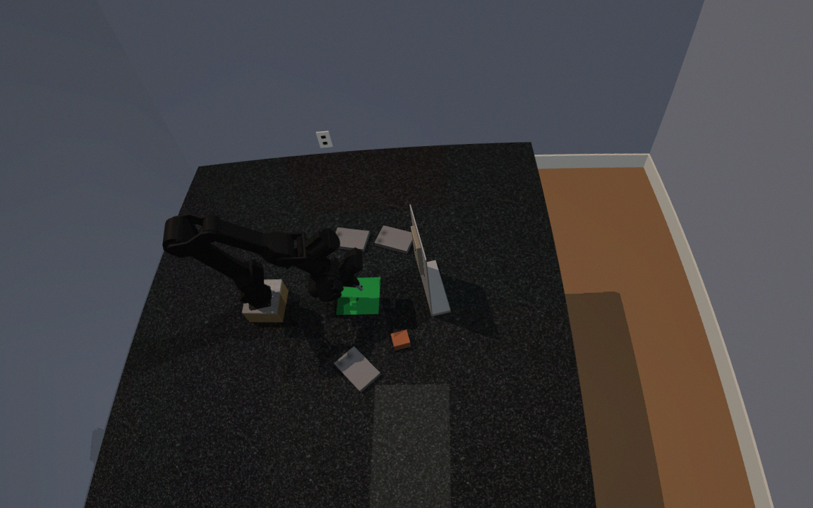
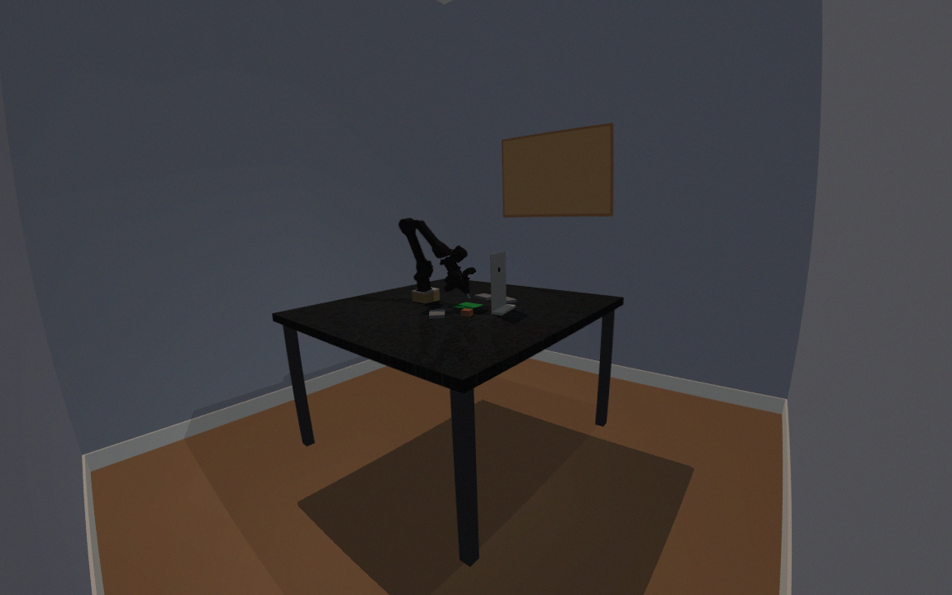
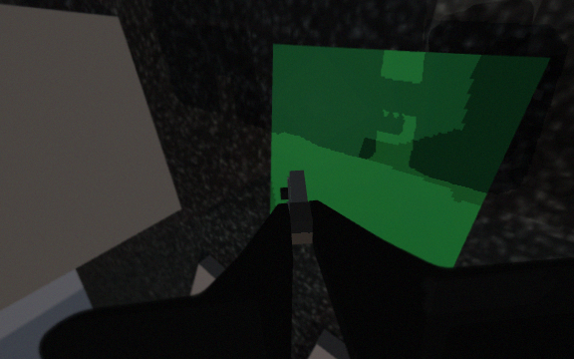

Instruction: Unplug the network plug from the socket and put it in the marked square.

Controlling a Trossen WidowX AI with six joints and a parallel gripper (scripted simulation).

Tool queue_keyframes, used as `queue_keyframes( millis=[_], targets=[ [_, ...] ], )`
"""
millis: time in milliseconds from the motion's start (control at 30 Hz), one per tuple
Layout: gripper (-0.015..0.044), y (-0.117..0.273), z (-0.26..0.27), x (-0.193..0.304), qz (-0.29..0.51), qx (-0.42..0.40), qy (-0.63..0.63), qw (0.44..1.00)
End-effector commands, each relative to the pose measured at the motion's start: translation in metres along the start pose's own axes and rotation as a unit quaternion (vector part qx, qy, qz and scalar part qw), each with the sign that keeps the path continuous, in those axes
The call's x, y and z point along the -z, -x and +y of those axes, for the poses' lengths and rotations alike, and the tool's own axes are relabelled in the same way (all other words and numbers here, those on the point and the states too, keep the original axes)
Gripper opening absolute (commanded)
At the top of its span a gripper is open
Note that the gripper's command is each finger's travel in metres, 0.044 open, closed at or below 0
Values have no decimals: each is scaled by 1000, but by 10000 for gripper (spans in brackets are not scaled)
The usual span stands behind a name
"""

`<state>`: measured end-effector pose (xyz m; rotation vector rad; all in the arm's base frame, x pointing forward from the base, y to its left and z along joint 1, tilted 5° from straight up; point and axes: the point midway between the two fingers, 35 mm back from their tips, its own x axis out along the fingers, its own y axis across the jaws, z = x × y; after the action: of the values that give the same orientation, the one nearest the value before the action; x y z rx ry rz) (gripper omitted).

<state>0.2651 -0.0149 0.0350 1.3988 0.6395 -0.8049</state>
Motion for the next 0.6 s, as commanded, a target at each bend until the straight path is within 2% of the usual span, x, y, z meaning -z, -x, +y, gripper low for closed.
queue_keyframes(
  millis=[0, 567],
  targets=[
    [0, -4, -3, 0, 1, 0, 1, 1000],
    [0, -20, -14, 0, 3, 1, 0, 1000]
  ],
)
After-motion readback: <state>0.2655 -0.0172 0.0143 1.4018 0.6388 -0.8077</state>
